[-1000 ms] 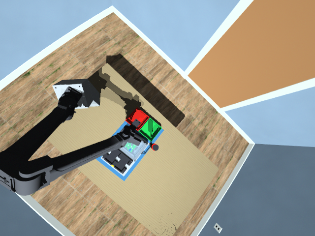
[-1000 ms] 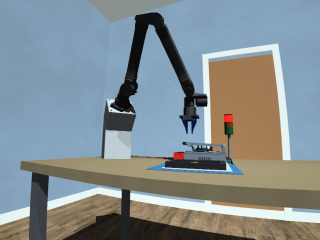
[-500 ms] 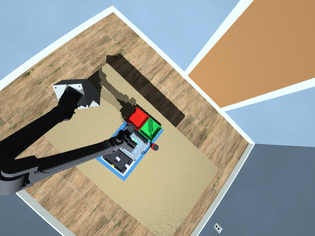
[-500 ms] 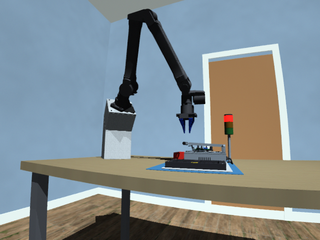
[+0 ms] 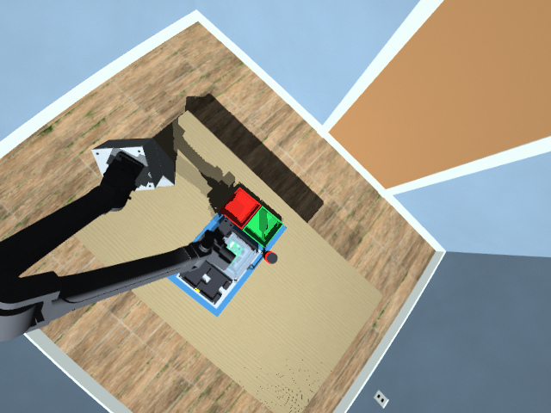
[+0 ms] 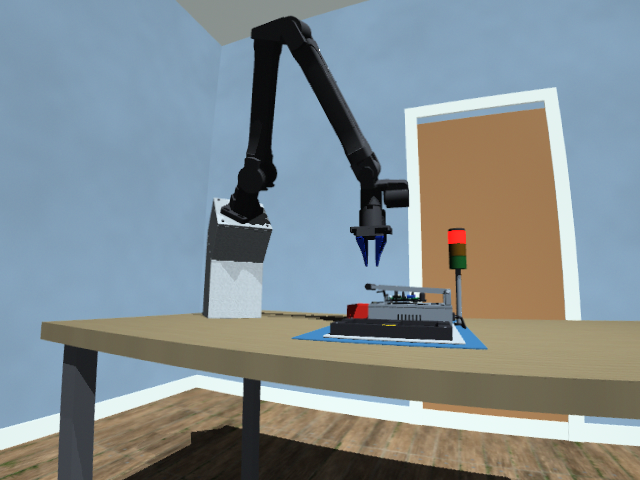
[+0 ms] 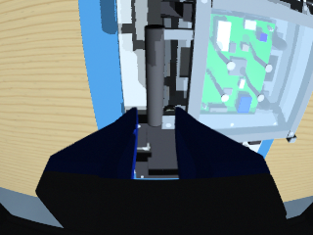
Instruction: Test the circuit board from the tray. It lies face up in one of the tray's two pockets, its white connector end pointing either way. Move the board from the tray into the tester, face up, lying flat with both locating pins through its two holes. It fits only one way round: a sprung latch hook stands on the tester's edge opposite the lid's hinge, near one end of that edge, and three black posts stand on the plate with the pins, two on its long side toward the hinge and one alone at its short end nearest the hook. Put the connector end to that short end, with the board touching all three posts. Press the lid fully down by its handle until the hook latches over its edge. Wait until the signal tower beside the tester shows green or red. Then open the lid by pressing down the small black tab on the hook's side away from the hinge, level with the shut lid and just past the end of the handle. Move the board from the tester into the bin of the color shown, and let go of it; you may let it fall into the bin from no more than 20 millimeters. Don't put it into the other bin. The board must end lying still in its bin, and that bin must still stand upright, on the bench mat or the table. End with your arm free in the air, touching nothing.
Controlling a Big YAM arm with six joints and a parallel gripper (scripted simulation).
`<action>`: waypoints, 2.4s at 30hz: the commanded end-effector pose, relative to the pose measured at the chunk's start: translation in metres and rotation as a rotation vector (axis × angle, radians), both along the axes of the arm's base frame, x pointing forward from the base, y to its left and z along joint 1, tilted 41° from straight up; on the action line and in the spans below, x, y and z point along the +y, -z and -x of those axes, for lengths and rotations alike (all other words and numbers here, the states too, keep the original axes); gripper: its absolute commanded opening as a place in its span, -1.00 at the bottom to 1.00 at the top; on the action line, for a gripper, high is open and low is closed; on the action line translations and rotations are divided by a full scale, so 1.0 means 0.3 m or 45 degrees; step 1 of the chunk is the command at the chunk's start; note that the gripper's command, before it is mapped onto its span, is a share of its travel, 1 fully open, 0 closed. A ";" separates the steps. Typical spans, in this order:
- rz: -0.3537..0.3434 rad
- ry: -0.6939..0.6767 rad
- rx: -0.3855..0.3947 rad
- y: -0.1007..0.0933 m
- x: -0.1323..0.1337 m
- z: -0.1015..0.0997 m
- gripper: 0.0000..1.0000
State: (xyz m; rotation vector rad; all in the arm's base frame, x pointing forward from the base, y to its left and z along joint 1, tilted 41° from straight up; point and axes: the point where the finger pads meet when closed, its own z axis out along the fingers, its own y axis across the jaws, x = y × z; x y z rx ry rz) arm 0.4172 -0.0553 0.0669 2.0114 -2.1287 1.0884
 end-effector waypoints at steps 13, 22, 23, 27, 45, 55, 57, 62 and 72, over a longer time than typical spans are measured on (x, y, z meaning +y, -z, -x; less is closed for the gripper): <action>-0.002 -0.002 0.001 0.048 -0.036 -0.029 -0.49; -0.003 0.000 -0.002 0.060 -0.045 -0.040 -0.49; -0.004 0.001 -0.003 0.060 -0.045 -0.040 -0.49; -0.005 -0.001 -0.017 0.043 -0.041 -0.043 -0.49; -0.004 0.000 -0.013 0.050 -0.045 -0.043 -0.49; -0.002 -0.002 -0.004 0.079 -0.059 -0.055 -0.49; -0.002 -0.002 -0.005 0.085 -0.064 -0.061 -0.49; -0.002 -0.002 -0.008 0.094 -0.072 -0.071 -0.49; -0.005 -0.004 -0.025 0.075 -0.065 -0.074 -0.49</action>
